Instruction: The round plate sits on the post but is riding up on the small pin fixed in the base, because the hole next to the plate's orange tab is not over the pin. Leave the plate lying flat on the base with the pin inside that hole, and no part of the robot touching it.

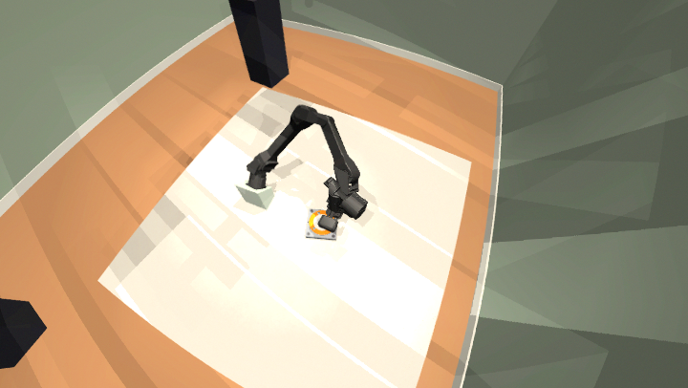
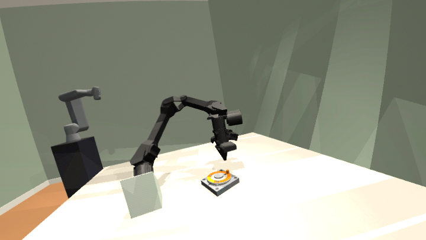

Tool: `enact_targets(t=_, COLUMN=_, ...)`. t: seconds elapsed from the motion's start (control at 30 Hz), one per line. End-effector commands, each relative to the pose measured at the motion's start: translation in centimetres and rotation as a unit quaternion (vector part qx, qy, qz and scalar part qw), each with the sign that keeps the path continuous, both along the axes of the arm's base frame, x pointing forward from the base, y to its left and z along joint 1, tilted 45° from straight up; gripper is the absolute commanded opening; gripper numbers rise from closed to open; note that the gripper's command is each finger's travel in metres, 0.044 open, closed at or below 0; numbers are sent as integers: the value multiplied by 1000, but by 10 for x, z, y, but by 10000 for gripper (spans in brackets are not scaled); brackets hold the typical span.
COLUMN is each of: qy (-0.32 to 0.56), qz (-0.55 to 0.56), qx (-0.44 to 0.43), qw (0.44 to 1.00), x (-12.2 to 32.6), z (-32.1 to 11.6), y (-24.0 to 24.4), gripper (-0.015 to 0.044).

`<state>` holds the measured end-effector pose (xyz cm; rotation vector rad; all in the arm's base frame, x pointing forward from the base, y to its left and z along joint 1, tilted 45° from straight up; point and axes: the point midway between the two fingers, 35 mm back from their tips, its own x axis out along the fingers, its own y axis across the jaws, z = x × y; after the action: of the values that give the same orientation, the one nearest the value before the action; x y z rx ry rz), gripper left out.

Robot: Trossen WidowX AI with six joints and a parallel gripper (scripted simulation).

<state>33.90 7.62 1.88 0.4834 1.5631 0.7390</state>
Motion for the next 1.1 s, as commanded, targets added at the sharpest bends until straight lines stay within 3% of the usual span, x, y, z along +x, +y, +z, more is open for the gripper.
enact_targets(t=0.0, qy=7, qz=2, qx=-1, qw=1000, x=-4, z=-11, y=7, gripper=0)
enact_targets(t=0.23, qy=7, qz=2, qx=0, qw=1000, x=-11, z=-34, y=31, gripper=0)
enact_targets(t=1.07, qy=7, qz=2, qx=-1, qw=1000, x=-2, z=-49, y=18, gripper=0)
